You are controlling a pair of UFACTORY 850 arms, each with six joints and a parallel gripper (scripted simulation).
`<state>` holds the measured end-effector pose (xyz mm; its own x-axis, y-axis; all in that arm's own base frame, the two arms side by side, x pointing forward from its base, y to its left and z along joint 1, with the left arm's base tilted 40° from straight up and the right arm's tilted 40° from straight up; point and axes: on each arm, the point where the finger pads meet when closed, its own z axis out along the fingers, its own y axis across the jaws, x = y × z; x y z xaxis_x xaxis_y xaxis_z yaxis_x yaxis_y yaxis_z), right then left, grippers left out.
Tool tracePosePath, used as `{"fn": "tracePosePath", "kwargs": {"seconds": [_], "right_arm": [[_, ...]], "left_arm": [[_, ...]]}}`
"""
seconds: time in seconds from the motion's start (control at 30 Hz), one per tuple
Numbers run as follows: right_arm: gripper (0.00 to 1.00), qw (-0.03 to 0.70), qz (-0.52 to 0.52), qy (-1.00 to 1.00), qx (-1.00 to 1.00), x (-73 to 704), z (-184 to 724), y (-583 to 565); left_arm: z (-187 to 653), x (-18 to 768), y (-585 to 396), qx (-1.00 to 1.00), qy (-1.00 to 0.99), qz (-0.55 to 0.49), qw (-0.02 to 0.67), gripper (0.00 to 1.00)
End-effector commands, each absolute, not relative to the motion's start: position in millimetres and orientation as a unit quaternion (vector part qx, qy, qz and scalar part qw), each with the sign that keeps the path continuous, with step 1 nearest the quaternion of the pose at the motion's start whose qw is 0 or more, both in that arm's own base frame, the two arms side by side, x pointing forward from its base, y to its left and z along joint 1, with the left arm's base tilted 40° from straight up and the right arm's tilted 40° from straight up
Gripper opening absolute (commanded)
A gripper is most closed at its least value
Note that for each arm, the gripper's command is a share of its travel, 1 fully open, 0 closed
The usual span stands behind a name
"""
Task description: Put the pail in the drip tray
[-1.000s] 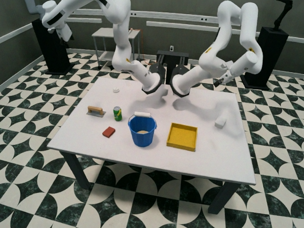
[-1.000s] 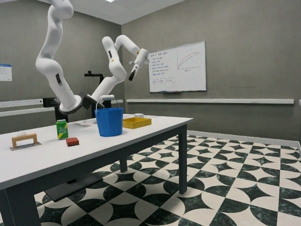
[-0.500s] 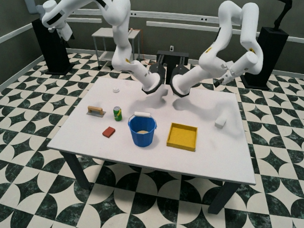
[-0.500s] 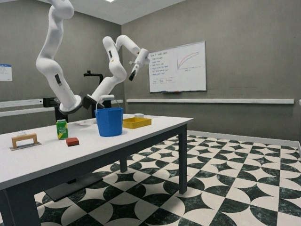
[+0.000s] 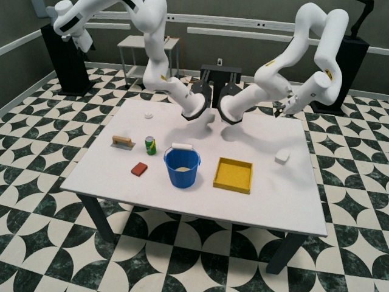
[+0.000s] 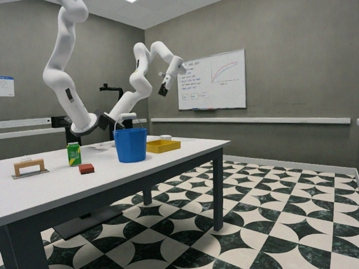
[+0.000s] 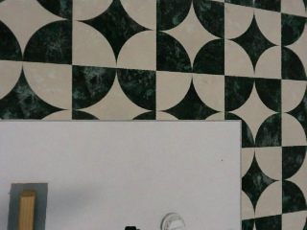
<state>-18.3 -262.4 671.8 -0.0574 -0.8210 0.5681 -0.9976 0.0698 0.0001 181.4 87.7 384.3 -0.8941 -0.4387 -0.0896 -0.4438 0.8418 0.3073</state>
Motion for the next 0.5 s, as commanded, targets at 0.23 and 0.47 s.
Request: {"fn": "tracePosePath", "kwargs": {"seconds": [0.23, 0.47], "right_arm": [[1.0, 0.218, 0.203, -0.698, 0.651, -18, 673, -262], [1.0, 0.218, 0.203, -0.698, 0.651, -18, 673, -262]], "left_arm": [[389, 255, 70, -0.082, 0.975, 0.205, -0.014, 1.0], [380, 310, 40, 0.033, 0.972, 0.232, -0.026, 1.0]]}}
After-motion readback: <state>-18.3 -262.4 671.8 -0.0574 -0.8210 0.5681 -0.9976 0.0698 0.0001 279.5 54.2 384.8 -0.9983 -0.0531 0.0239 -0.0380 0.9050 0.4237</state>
